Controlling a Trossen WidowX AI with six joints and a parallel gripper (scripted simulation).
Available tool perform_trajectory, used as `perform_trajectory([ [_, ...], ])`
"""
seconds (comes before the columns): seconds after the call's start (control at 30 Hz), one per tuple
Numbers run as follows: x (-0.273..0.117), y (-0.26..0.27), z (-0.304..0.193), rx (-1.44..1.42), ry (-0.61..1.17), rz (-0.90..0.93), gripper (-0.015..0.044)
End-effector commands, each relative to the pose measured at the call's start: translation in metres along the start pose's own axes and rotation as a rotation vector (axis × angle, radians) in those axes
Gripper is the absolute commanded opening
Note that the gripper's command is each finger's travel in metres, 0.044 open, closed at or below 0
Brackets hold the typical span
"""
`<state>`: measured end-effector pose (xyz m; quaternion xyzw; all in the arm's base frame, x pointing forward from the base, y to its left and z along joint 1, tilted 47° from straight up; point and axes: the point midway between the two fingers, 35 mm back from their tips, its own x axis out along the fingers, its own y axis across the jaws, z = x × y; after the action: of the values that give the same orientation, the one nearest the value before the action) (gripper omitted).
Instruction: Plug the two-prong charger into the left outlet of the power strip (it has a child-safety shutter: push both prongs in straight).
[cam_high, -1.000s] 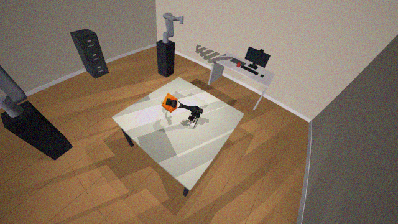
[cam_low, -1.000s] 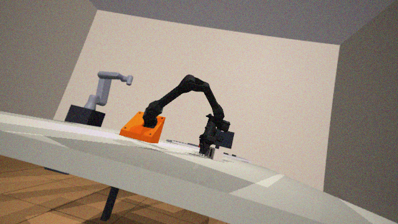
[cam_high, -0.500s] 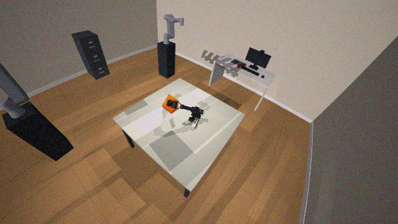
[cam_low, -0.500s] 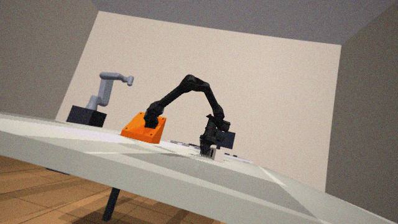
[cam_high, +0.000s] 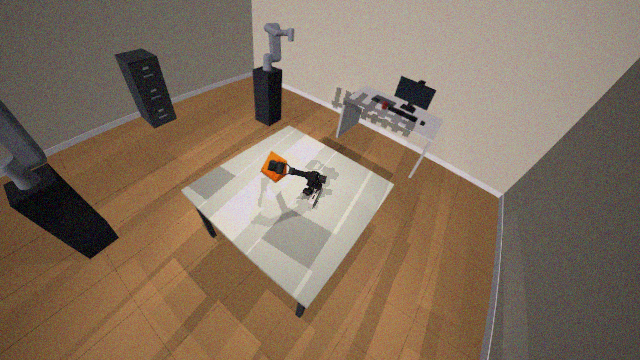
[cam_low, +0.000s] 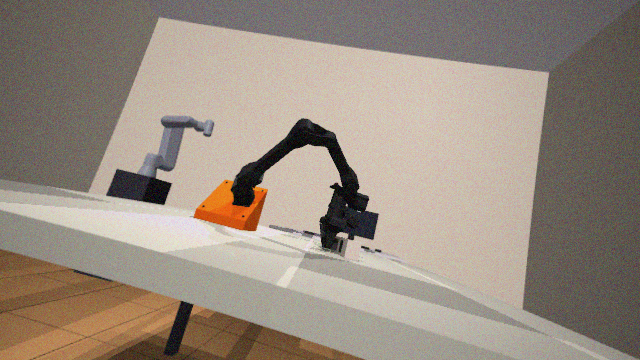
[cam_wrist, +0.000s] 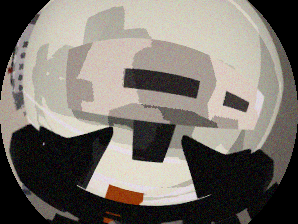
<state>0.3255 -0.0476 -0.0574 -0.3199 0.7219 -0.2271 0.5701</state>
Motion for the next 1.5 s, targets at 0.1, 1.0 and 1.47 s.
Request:
perform_trajectory([
  [0.1,-0.001,-0.001,-0.006,0.004,-0.006,0.001,0.0440],
  [1.0,0.001,0.000,-0.033,0.004,-0.005,0.001,0.0440],
  [1.47,0.003,0.000,-0.048,0.004,-0.005,0.001,0.0440],
])
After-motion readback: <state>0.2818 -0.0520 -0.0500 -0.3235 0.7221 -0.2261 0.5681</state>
